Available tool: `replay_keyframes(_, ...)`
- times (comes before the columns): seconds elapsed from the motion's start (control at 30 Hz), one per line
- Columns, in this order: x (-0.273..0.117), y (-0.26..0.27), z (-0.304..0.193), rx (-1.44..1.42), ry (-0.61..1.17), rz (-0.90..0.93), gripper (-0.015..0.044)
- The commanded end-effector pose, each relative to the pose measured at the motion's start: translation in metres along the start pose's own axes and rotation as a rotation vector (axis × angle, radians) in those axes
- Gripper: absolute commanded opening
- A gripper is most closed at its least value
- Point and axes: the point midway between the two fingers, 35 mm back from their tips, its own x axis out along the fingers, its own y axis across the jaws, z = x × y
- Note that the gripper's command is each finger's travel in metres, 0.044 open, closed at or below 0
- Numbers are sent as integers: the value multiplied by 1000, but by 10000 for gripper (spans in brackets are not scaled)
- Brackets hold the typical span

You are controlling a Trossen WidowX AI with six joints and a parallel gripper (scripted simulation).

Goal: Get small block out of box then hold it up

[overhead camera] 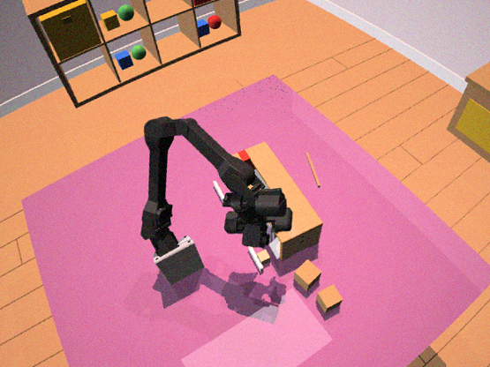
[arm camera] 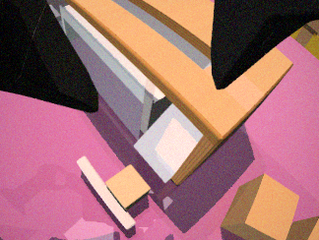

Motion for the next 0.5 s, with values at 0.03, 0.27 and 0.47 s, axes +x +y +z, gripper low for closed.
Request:
replay_keyframes(0.03, -7, -2, 12, 965, 129, 1, 285)
replay_keyframes(0.27, -7, -2, 12, 999, 133, -1, 285)
replay_keyframes(0.47, -7, -2, 12, 999, 133, -1, 285)
